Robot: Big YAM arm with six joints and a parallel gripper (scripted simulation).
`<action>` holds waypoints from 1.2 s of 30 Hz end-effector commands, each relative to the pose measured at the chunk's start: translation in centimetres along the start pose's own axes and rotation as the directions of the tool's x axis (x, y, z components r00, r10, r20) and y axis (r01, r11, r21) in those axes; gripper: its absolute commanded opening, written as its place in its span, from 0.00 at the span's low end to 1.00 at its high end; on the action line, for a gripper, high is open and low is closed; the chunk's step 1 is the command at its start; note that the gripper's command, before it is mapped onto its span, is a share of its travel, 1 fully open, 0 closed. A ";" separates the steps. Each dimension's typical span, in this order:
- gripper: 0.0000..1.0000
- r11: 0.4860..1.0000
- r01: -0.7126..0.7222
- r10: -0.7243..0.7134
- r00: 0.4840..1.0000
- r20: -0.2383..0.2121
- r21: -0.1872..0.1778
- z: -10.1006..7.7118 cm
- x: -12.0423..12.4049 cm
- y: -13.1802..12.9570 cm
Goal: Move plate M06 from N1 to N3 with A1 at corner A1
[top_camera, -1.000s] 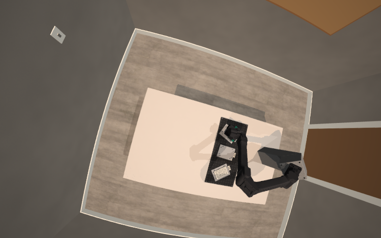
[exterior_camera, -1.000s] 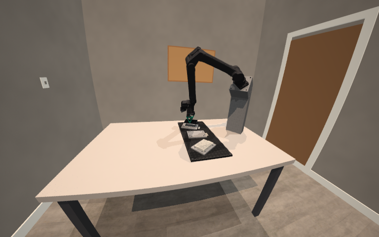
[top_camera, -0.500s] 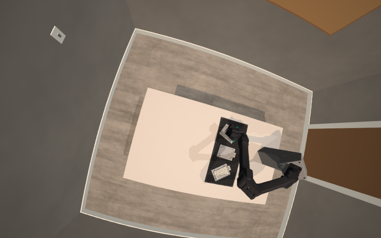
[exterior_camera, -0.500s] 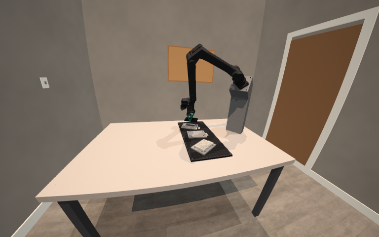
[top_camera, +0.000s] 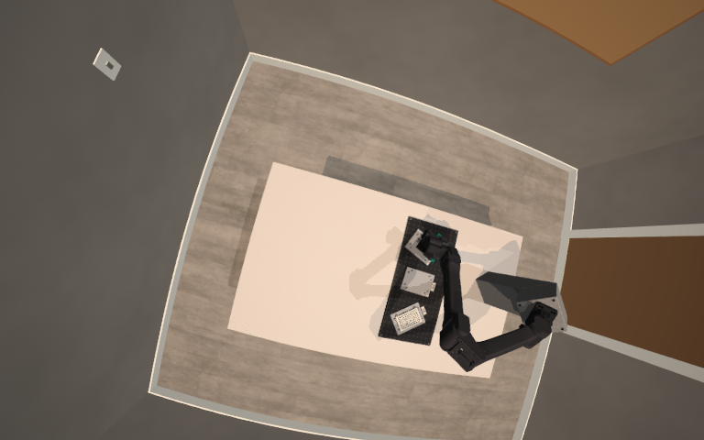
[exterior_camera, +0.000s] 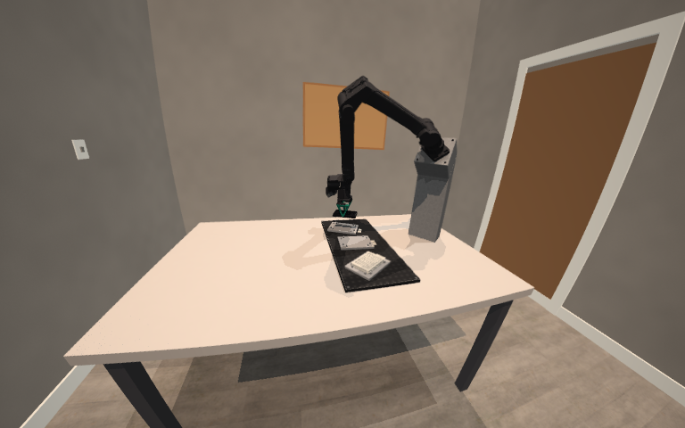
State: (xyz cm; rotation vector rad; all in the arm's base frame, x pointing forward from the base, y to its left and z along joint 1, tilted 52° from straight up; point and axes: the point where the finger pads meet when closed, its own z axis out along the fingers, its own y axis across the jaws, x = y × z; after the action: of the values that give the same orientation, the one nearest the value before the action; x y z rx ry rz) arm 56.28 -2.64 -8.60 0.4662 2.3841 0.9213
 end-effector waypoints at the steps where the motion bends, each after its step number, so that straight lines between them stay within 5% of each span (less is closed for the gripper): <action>1: 0.00 1.000 0.001 -0.001 1.000 0.013 0.002 -0.7 -0.5 -0.1; 13: 0.00 1.000 0.001 -0.001 1.000 0.013 0.002 -0.7 -0.5 -0.1; 26: 0.00 0.925 0.381 -0.381 0.924 0.017 -0.003 -0.6 1.6 4.3; 36: 0.00 0.933 0.359 -0.359 0.933 0.016 -0.005 -0.6 3.4 7.2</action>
State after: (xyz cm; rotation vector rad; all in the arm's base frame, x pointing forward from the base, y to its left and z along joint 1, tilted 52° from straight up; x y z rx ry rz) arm 54.22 2.48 -6.08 0.0413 2.3682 0.7493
